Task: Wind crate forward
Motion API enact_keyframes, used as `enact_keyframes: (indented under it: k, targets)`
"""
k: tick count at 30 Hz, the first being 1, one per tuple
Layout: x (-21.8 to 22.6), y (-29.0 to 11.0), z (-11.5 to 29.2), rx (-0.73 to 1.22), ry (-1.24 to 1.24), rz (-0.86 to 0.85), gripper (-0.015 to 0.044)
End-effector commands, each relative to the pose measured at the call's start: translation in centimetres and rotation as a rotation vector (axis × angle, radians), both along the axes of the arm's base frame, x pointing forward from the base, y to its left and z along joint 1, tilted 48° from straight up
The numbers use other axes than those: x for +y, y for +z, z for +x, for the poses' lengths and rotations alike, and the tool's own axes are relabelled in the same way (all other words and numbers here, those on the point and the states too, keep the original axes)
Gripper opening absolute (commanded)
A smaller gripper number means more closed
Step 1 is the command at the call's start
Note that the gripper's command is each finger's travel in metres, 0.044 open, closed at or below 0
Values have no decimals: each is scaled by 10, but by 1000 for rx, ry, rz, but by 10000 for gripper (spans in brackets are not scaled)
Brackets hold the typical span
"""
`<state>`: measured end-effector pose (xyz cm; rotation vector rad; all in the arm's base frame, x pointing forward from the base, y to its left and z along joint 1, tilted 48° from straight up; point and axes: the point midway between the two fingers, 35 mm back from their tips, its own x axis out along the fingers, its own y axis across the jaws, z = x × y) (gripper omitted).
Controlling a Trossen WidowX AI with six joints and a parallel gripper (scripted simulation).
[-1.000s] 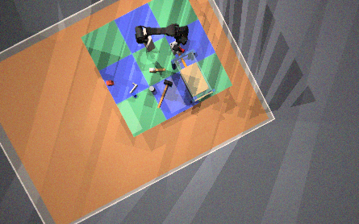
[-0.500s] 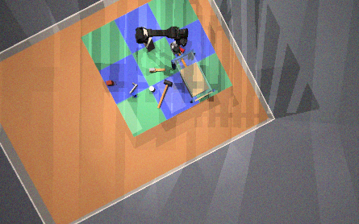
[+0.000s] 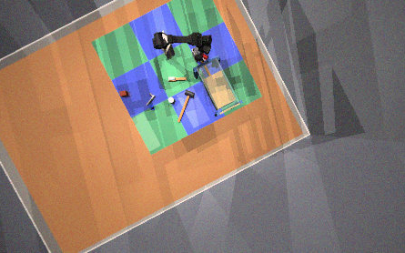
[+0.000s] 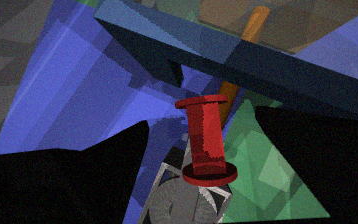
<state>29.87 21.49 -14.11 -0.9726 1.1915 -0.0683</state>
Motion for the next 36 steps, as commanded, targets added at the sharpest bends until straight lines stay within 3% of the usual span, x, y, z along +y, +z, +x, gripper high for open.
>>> enact_keyframes:
  k: [1, 5, 21, 36]
  targets:
    - [-7, -4, 0, -2, 2, -6, 440]
    - [-8, -5, 0, -2, 2, -6, 440]
    - [-6, -4, 0, 1, -1, -2, 20]
    - [-9, -6, 0, -2, 2, -7, 0]
